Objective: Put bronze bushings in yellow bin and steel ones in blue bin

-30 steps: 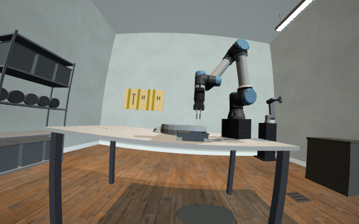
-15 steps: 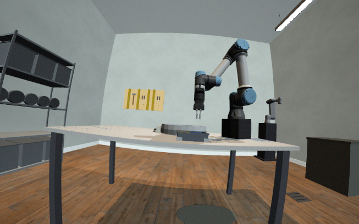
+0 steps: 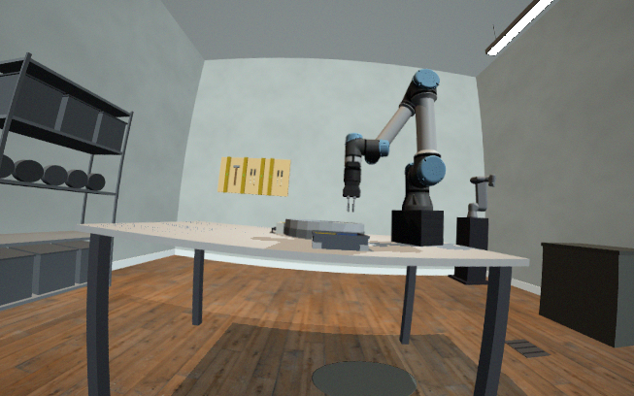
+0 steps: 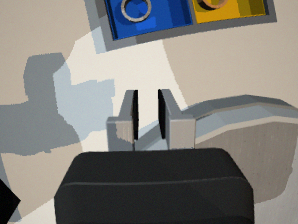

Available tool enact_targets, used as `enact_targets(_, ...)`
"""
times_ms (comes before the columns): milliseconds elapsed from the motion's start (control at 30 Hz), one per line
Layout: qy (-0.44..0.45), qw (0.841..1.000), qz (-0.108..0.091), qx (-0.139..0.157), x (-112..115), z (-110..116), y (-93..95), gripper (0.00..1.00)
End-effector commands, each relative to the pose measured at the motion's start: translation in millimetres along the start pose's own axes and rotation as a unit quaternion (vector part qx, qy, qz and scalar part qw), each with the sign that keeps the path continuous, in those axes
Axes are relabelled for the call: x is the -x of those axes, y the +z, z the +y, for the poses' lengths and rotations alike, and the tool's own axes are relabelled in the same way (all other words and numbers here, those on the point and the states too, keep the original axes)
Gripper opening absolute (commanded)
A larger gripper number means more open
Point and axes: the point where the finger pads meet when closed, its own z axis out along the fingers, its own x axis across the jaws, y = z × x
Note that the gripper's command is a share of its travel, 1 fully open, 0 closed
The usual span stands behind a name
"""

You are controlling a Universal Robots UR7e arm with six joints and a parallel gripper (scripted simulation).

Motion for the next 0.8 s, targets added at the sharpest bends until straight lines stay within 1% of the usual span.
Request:
enact_targets(0,-0.001,1.000,0.001,-0.003,0.1,23.3,-1.3,0.40)
enact_targets(33,-0.001,1.000,0.001,-0.003,0.1,23.3,-1.3,0.40)
enact_targets(67,-0.001,1.000,0.001,-0.003,0.4,33.6,-1.0,0.40)
enact_targets(133,-0.001,1.000,0.001,-0.003,0.4,33.6,-1.0,0.40)
enact_targets(267,-0.001,1.000,0.001,-0.003,1.7,72.8,0.0,0.40)
enact_targets(400,-0.001,1.000,0.001,-0.003,1.7,75.0,0.0,0.40)
enact_targets(500,-0.001,1.000,0.001,-0.003,2.7,106.0,0.8,0.40)
enact_targets(533,-0.001,1.000,0.001,-0.003,3.0,113.6,1.0,0.40)
enact_targets(567,-0.001,1.000,0.001,-0.003,3.1,116.3,1.0,0.40)
enact_targets(600,-0.001,1.000,0.001,-0.003,3.4,126.2,1.3,0.40)
enact_targets(767,-0.001,1.000,0.001,-0.003,3.4,126.6,1.3,0.40)
